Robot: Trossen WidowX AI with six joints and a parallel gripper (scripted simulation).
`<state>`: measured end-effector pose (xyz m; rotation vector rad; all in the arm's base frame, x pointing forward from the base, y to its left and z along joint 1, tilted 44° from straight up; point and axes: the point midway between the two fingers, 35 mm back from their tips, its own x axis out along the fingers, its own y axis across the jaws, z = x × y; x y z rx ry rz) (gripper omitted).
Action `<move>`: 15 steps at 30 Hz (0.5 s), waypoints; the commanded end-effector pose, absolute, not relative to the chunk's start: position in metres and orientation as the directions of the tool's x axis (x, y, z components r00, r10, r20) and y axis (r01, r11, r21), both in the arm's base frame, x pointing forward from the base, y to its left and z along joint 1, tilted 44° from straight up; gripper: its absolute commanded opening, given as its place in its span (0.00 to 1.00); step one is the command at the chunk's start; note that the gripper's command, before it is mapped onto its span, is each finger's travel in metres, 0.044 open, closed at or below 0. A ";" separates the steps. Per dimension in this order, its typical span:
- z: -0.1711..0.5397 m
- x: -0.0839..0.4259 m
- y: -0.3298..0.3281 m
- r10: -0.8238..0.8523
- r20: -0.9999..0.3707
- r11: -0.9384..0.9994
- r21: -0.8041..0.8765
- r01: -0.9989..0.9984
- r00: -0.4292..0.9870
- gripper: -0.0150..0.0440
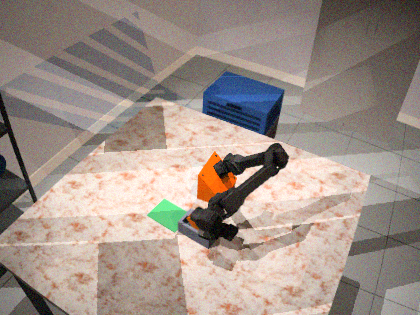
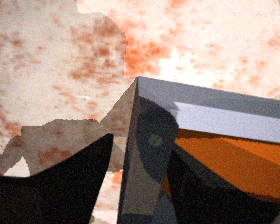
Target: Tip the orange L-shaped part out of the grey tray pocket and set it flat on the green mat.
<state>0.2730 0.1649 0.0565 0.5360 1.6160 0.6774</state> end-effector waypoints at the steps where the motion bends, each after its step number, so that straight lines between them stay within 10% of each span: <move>1: 0.057 0.273 0.165 0.682 -0.716 0.720 0.693 -0.033 -0.151 0.56; 15: 0.077 0.276 0.158 0.678 -0.719 0.725 0.688 -0.024 -0.152 0.56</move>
